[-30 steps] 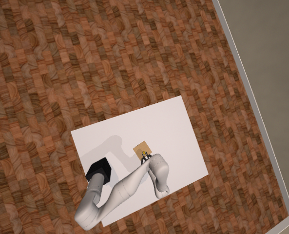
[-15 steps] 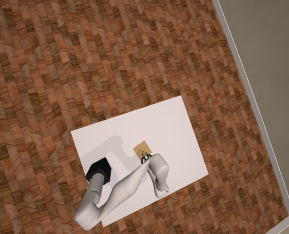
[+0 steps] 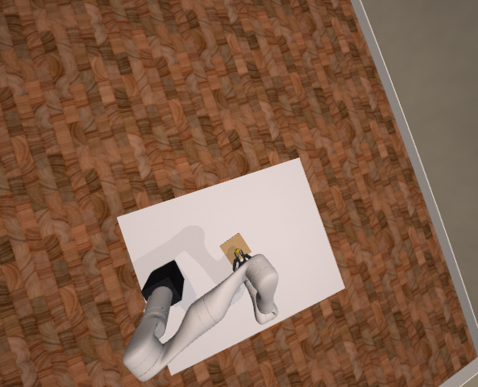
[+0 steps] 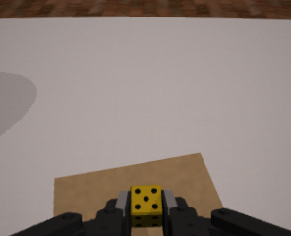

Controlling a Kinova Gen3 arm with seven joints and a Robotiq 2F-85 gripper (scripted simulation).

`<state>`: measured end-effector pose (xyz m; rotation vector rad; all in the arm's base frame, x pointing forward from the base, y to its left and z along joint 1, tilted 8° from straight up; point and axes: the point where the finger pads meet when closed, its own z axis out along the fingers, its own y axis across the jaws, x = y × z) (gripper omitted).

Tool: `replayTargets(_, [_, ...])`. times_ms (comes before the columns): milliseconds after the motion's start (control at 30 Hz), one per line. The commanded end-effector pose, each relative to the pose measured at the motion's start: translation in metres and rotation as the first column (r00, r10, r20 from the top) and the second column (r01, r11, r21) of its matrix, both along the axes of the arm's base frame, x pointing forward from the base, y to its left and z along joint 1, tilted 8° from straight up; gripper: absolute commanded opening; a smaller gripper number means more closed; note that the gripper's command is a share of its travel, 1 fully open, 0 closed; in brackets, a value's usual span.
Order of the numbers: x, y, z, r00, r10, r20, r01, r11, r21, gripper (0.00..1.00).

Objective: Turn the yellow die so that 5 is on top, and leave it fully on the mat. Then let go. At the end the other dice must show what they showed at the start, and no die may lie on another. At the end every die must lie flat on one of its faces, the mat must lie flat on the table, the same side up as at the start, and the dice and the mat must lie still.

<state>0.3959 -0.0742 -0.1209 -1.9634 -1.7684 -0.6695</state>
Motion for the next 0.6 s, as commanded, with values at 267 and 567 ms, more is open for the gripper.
replayTargets(267, [-0.002, -0.003, -0.019, 1.0, 0.0, -0.004, 0.0, 1.0, 0.0, 0.15])
replayTargets(567, [-0.002, -0.005, -0.028, 1.0, 0.0, -0.004, 0.0, 1.0, 0.0, 0.15])
